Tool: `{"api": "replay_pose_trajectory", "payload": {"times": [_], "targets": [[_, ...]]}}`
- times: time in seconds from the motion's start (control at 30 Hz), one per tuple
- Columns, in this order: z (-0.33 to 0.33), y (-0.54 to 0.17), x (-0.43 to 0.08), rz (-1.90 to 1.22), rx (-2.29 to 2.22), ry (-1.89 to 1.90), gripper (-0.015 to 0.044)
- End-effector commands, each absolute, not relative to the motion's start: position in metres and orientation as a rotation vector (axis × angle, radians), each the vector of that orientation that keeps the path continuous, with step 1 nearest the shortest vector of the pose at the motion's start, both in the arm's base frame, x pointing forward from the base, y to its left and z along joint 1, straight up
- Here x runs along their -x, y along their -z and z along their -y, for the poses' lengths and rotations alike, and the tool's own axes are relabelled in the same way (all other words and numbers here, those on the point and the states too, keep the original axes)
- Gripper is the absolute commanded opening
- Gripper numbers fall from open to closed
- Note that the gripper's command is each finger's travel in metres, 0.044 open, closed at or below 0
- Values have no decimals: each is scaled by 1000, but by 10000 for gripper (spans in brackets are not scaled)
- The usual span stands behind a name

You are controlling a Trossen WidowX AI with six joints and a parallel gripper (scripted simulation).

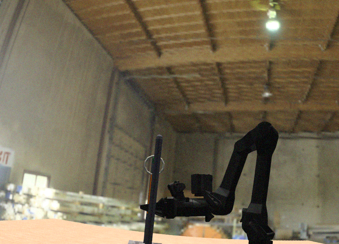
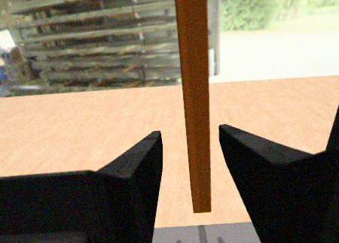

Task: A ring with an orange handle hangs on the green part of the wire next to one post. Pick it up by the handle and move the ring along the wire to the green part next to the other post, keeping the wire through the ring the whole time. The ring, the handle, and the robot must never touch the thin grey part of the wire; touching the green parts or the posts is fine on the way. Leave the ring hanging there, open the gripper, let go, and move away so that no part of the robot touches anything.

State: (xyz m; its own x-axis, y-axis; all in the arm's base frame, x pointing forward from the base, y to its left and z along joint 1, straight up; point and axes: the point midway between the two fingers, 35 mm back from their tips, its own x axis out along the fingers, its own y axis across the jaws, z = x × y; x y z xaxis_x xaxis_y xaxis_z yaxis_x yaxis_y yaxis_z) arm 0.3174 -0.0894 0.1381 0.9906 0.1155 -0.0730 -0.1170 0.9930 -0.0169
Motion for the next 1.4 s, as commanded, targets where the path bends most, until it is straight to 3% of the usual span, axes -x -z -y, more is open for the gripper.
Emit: {"api": "replay_pose_trajectory", "payload": {"times": [0.0,0.3,0.47,0.53,0.77,1.37], "targets": [[90,-138,-318,-71,16,-111,160],[90,-138,-318,-71,16,-111,160],[89,-138,-318,-72,21,-117,29],[89,-138,-318,-72,21,-117,15],[89,-138,-318,-72,21,-117,-150],[89,-158,-318,-71,21,-124,-150]]}}
